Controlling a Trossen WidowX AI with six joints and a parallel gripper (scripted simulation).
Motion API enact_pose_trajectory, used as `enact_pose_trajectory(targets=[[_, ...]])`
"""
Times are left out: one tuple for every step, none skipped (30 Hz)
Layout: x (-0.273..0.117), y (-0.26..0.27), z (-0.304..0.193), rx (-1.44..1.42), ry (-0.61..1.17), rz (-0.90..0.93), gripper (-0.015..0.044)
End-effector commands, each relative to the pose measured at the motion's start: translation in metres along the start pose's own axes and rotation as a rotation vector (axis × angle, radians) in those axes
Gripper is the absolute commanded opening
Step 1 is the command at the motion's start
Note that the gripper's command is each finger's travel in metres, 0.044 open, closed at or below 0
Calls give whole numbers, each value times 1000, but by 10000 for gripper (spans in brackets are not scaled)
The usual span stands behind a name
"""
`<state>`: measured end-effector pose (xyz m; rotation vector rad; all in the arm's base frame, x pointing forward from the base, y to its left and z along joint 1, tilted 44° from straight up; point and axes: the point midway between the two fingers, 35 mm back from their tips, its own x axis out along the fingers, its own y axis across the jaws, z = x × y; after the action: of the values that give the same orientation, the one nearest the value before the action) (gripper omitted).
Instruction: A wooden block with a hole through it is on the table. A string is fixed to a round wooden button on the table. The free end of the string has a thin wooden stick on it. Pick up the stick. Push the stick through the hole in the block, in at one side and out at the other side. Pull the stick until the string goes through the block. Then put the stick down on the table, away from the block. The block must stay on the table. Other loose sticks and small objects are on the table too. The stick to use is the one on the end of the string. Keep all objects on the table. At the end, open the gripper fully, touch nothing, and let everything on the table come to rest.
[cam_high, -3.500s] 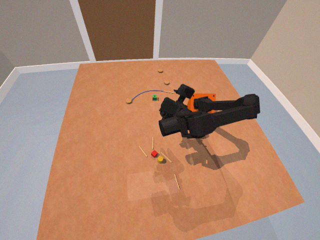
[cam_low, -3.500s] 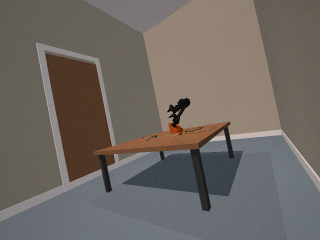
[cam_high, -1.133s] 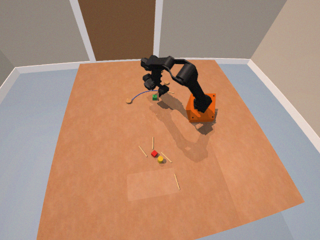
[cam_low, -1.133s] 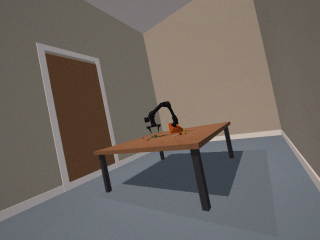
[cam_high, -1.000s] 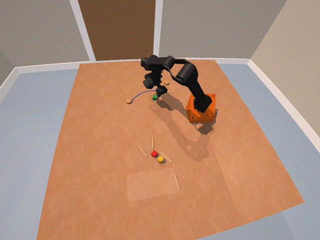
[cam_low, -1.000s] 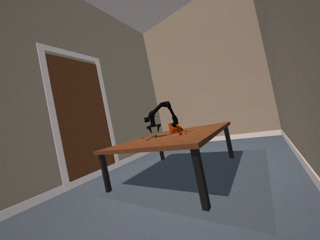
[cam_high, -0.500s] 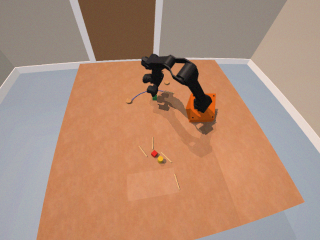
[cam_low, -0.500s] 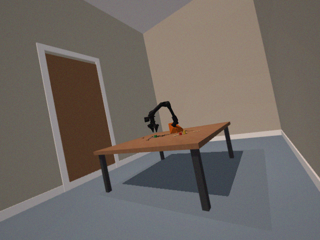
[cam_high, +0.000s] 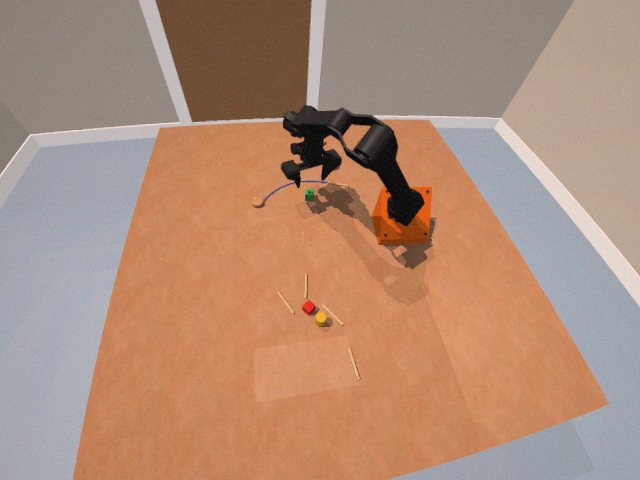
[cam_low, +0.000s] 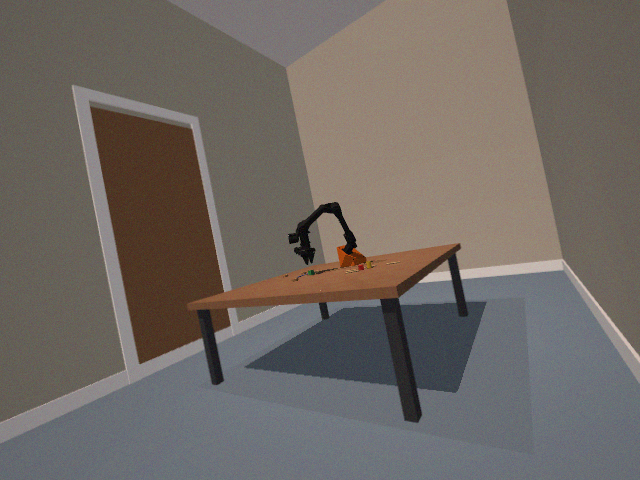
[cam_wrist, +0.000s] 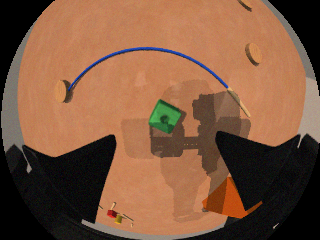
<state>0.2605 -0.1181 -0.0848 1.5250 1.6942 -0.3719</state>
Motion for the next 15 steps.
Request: enact_pose_trajectory(targets=[[-4,0,2,489,-7,-8,440],[-4,0,2,489,-7,-8,440],[-4,0,2,489,-7,-8,440],[-4,0,2,489,-7,-8,440],[-4,0,2,489,-7,-8,440],[-4,0,2,489,-7,-8,440],[-4,0,2,489,-7,-8,440],[-4,0,2,489,-7,-8,440],[-4,0,2,489,-7,-8,440],[-4,0,2,489,-7,-8,440],[-4,0,2,489,-7,-8,440],[-4,0,2,489,-7,-8,440],[-4,0,2,489,-7,-8,440],[-4,0,2,489,-7,-8,414],[-4,0,2,489,-7,-8,387]])
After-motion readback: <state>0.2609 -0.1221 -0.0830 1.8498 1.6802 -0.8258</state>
